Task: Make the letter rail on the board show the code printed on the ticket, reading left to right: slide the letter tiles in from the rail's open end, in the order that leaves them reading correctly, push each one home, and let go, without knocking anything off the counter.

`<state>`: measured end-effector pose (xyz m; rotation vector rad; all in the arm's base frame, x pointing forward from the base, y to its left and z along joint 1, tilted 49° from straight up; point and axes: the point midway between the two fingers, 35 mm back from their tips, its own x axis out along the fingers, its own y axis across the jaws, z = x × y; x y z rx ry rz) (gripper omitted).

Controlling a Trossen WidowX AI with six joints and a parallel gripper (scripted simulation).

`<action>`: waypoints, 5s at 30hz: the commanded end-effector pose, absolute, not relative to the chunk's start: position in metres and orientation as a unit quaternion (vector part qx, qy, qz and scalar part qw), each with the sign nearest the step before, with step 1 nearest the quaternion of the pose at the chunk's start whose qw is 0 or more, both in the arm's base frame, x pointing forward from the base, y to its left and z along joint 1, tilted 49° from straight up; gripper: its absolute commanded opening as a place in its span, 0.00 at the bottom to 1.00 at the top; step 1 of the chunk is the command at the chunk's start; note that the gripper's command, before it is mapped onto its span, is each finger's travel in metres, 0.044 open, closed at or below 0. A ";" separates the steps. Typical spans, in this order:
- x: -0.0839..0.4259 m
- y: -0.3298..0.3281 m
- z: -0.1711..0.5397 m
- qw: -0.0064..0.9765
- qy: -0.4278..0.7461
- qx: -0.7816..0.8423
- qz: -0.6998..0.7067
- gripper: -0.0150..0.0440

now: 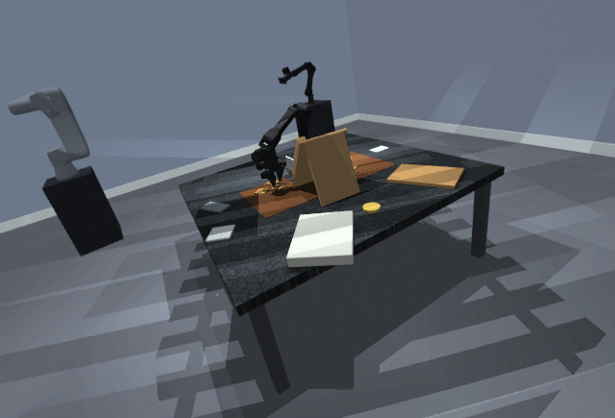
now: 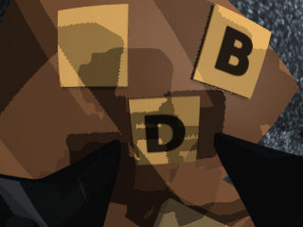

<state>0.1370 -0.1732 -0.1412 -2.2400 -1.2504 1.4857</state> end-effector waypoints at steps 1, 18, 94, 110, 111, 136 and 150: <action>0.138 -0.171 -0.143 0.092 -0.419 -0.754 0.499 0.83; 0.141 -0.159 -0.154 0.092 -0.419 -0.754 0.498 0.83; 0.137 -0.173 -0.138 0.092 -0.419 -0.753 0.499 0.25; 0.136 -0.180 -0.131 0.092 -0.419 -0.753 0.499 0.25; 0.136 -0.180 -0.131 0.092 -0.419 -0.753 0.499 0.25; 0.189 -0.258 -0.066 -0.187 -0.332 -0.772 0.509 0.25; 0.221 -0.293 0.011 -0.359 -0.275 -0.767 0.455 0.25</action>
